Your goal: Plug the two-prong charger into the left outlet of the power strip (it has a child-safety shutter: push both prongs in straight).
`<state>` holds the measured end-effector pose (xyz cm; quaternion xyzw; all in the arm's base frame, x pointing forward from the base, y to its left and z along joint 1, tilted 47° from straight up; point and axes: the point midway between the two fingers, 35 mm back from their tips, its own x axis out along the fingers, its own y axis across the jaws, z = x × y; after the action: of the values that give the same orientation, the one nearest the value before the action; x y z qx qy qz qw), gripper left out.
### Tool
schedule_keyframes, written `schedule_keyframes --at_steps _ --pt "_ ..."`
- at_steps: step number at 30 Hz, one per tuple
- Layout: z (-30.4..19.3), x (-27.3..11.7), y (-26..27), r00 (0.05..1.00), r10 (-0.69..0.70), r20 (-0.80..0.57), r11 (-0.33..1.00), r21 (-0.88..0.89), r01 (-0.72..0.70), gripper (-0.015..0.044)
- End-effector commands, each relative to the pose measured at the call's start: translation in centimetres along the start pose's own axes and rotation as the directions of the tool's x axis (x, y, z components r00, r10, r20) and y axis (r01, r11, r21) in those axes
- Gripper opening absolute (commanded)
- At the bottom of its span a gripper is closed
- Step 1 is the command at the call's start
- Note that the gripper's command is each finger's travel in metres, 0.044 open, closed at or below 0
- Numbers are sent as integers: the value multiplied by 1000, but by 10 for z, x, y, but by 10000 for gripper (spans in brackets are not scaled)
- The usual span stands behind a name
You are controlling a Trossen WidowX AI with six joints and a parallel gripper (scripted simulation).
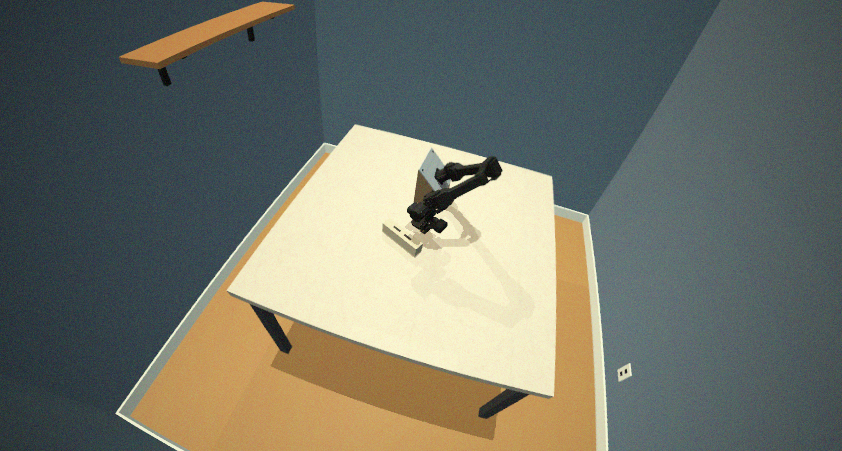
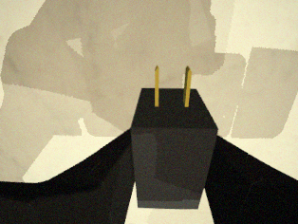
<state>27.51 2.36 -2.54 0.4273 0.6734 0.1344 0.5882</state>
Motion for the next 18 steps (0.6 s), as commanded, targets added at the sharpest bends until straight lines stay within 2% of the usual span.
schedule_keyframes --at_steps 1,18 --pt "8 -2 1 1000 5 7 1000 5 -5 0" --pt "27 -2 -3 1000 7 8 1000 28 -7 0"
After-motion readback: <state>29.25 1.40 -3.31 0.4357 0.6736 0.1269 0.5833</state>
